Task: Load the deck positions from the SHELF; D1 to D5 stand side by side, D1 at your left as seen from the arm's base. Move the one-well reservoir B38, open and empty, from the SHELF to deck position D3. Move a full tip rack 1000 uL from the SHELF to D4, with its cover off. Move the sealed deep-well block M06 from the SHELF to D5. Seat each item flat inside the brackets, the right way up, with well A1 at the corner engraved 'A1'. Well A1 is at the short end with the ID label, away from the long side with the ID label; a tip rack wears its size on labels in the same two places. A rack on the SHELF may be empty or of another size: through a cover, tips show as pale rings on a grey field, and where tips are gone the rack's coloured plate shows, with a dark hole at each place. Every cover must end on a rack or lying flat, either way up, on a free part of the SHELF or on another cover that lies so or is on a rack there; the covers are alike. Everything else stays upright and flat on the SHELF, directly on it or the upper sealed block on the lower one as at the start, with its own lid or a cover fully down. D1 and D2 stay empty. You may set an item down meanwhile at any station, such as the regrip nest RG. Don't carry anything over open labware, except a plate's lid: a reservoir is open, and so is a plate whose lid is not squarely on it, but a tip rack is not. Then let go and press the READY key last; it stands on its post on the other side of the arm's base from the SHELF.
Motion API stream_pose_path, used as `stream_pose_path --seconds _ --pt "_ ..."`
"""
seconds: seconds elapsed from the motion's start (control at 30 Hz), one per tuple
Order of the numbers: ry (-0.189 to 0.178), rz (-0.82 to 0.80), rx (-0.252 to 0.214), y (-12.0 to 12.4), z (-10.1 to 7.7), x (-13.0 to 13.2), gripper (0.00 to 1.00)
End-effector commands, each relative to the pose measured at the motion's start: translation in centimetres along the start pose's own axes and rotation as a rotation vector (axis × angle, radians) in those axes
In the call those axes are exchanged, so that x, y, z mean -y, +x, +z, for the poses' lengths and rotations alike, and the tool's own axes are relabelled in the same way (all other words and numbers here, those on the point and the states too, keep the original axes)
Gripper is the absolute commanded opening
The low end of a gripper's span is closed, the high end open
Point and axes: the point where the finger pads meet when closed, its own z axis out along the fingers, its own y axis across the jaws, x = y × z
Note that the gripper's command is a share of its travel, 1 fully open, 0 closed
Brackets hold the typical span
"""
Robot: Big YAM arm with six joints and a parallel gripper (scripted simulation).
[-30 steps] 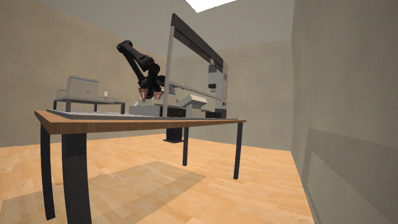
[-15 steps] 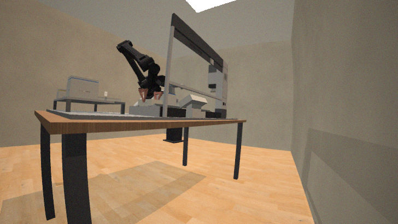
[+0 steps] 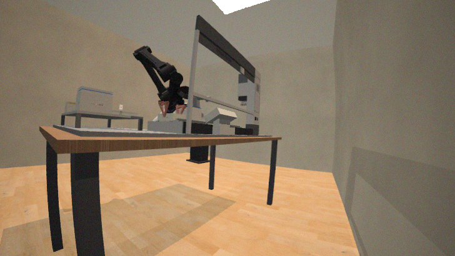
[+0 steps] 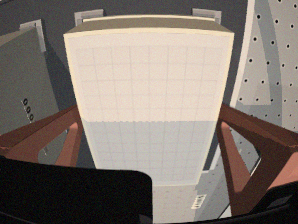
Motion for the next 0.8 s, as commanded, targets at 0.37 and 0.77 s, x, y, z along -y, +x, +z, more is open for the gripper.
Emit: stream_pose_path --seconds 0.37,0.77 --pt "0.013 0.013 0.030 -0.9 -1.0 0.8 1.00" --pt "0.009 0.001 0.036 -0.6 -2.1 0.1 1.00"
